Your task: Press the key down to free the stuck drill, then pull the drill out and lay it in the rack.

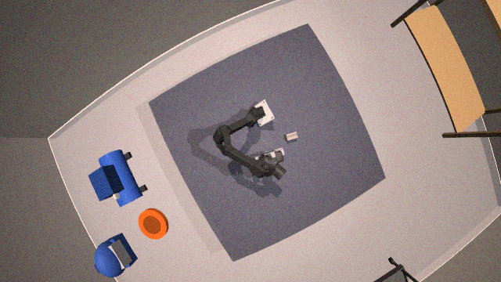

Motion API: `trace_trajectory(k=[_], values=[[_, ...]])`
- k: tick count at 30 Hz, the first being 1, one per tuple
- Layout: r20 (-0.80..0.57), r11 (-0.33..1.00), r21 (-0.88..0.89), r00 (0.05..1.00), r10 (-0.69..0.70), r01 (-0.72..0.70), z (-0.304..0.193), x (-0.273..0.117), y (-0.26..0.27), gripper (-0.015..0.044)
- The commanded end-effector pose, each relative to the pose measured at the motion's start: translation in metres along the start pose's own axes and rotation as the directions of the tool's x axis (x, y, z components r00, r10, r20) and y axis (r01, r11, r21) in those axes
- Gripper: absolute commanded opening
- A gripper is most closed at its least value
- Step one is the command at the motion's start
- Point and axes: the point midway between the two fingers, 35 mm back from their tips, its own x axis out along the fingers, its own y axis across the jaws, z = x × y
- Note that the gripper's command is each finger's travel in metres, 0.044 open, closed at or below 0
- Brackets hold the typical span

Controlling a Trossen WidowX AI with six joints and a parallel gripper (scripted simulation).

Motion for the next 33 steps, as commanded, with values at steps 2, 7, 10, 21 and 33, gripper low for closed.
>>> trace_trajectory(k=[2, 7, 10, 21, 33], values=[[-0.021, 1.000, -0.004, 1.000, -0.009, 0.009, -0.0039, 0.0091, 0.0006, 0.0000], [-0.022, 1.000, -0.004, 1.000, -0.009, 0.009, -0.0053, 0.0103, 0.0006, 0.0000], [-0.022, 1.000, -0.004, 1.000, -0.009, 0.009, -0.0062, 0.0112, 0.0006, 0.0000], [-0.022, 1.000, -0.004, 1.000, -0.009, 0.009, -0.0083, 0.0147, 0.0006, 0.0000], [-0.021, 1.000, -0.004, 1.000, -0.010, 0.009, -0.0089, 0.0185, 0.0006, 0.0000]])
